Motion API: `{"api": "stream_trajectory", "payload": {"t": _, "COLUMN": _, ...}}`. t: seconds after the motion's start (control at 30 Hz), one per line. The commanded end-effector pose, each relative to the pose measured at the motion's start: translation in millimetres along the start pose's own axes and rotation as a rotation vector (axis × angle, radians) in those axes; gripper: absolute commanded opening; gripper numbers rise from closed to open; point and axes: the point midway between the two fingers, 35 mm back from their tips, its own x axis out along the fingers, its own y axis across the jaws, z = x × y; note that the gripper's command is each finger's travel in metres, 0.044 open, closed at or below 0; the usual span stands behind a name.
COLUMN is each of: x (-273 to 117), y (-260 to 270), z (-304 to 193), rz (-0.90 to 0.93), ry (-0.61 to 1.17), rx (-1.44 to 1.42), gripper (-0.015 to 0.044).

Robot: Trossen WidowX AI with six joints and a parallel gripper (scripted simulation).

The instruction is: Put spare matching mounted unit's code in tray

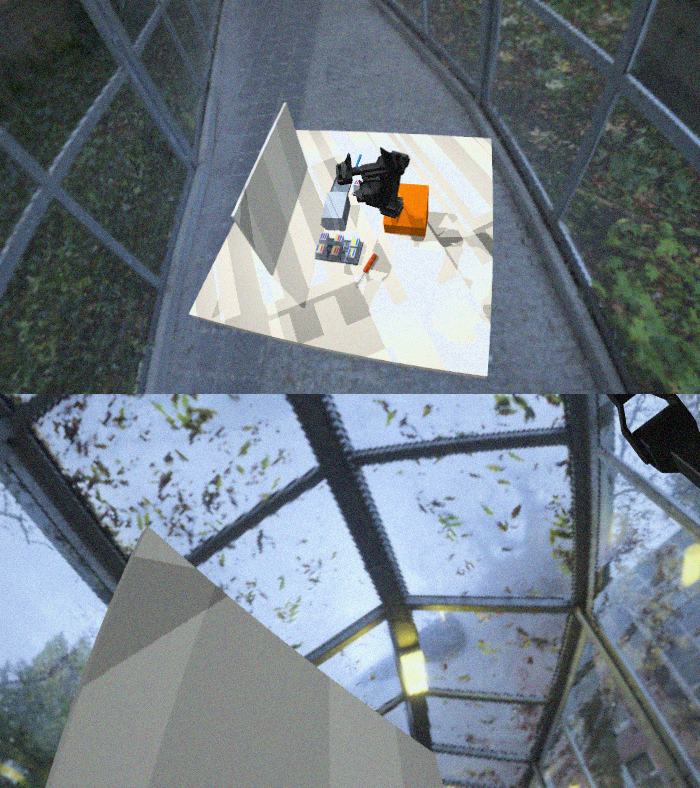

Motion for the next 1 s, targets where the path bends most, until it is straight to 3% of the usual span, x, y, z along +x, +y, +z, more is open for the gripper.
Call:
{"api": "stream_trajectory", "payload": {"t": 0.0, "x": 0.0, "y": 0.0, "z": 0.0, "rz": 0.000, "ry": 0.000, "rx": 0.000, "gripper": 0.0426}}
{"api": "stream_trajectory", "payload": {"t": 0.3, "x": -2.2, "y": 2.5, "z": 16.9, "rz": 0.000, "ry": -0.052, "rx": 0.003, "gripper": 0.0440}}
{"api": "stream_trajectory", "payload": {"t": 0.63, "x": -36.5, "y": 43.7, "z": 131.2, "rz": 0.081, "ry": -0.426, "rx": 0.017, "gripper": 0.0440}}
{"api": "stream_trajectory", "payload": {"t": 0.97, "x": -102.6, "y": 126.3, "z": 215.1, "rz": 0.315, "ry": -0.762, "rx": 0.019, "gripper": 0.0440}}
